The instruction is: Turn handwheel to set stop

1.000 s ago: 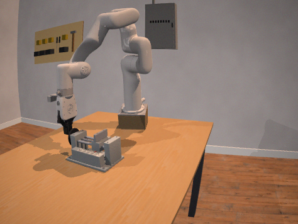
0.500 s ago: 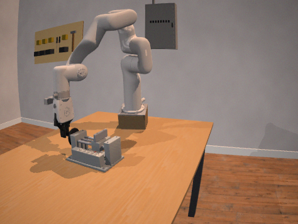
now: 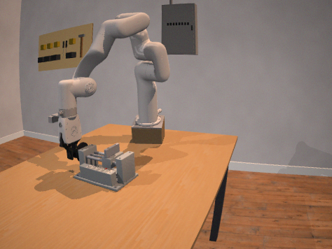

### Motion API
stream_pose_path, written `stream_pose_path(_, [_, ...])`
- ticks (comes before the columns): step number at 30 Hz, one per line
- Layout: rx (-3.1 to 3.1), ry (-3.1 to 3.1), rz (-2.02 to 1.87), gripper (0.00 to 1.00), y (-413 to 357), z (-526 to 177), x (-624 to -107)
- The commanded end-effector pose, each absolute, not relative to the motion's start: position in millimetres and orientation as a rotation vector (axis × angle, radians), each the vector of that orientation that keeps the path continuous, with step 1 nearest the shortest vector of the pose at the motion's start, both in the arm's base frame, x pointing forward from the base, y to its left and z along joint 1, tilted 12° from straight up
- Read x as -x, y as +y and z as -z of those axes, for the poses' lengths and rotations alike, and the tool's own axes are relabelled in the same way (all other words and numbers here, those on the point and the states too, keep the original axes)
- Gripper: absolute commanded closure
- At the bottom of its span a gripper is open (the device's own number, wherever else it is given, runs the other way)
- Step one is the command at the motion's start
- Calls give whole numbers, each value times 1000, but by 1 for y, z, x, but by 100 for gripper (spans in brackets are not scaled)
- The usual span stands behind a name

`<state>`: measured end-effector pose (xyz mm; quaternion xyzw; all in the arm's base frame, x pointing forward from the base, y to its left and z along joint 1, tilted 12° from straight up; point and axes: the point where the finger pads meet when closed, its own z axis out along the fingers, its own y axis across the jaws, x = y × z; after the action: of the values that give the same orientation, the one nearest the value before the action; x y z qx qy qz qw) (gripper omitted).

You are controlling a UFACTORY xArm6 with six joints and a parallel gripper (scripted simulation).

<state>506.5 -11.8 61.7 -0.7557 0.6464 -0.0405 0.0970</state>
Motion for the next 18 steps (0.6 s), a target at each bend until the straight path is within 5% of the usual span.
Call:
stream_pose_path(1, [2239, 1915, 116, 94, -12, -49, -503])
stream_pose_path(18, [2239, 1915, 116, 94, -15, -36, -480])
